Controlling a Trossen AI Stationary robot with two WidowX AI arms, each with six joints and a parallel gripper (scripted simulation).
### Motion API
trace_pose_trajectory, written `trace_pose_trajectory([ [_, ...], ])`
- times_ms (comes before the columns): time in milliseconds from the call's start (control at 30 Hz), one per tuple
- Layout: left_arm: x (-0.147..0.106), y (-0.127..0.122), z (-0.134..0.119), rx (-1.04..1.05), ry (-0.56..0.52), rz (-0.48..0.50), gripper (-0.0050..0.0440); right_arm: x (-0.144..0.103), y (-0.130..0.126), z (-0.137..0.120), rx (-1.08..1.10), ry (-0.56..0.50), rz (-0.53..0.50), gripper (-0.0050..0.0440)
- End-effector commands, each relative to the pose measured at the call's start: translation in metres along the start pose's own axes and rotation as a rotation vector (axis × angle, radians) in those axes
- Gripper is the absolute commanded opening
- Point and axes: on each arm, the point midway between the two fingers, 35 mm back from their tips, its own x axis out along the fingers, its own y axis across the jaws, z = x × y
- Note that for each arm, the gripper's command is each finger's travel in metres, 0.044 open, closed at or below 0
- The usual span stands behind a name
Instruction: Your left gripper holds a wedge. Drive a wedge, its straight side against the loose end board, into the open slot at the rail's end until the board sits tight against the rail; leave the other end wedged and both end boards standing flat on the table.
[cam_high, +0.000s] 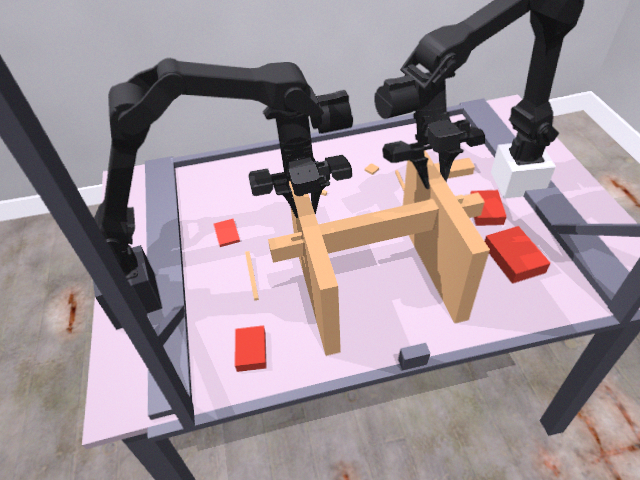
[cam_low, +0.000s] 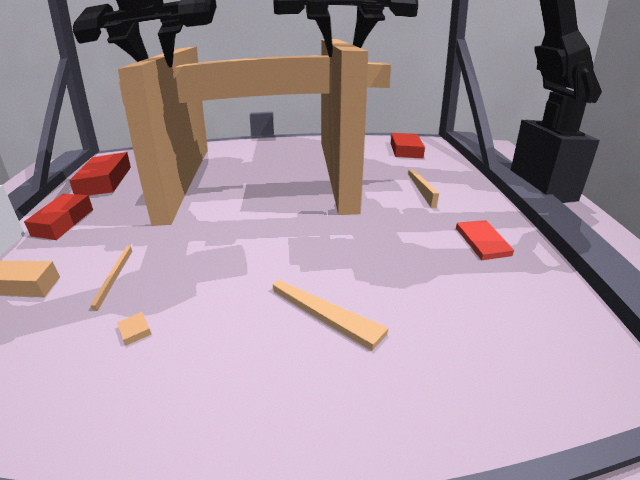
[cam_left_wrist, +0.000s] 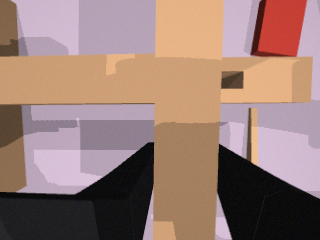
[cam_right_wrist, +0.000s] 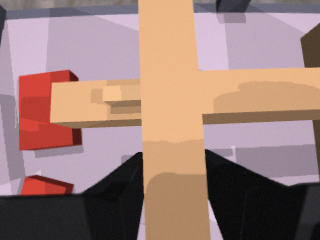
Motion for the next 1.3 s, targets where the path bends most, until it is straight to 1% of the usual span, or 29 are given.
trace_pose_trajectory([
  [0, -0.007, 0.004, 0.002, 0.01, 0.002, 0.033, -0.005, -0.022, -0.032, 0.001, -0.027, 0.001, -0.134, -0.005],
  [33, -0.007, 0.004, 0.002, 0.01, 0.002, 0.033, -0.005, -0.022, -0.032, 0.001, -0.027, 0.001, -0.134, -0.005],
  [67, -0.008, 0.004, 0.002, 0.01, 0.002, 0.036, -0.005, -0.003, 0.0, 0.003, -0.012, -0.008, -0.013, -0.005],
  [367, -0.007, 0.004, 0.002, 0.01, 0.002, 0.033, -0.005, -0.002, -0.001, 0.001, -0.006, -0.006, -0.011, -0.005],
  [400, -0.007, 0.004, 0.002, 0.01, 0.002, 0.033, -0.005, -0.01, -0.007, 0.004, -0.016, -0.008, -0.045, -0.005],
  [1267, -0.007, 0.004, 0.002, 0.01, 0.002, 0.033, -0.005, -0.02, -0.029, 0.001, -0.027, -0.003, -0.122, -0.005],
])
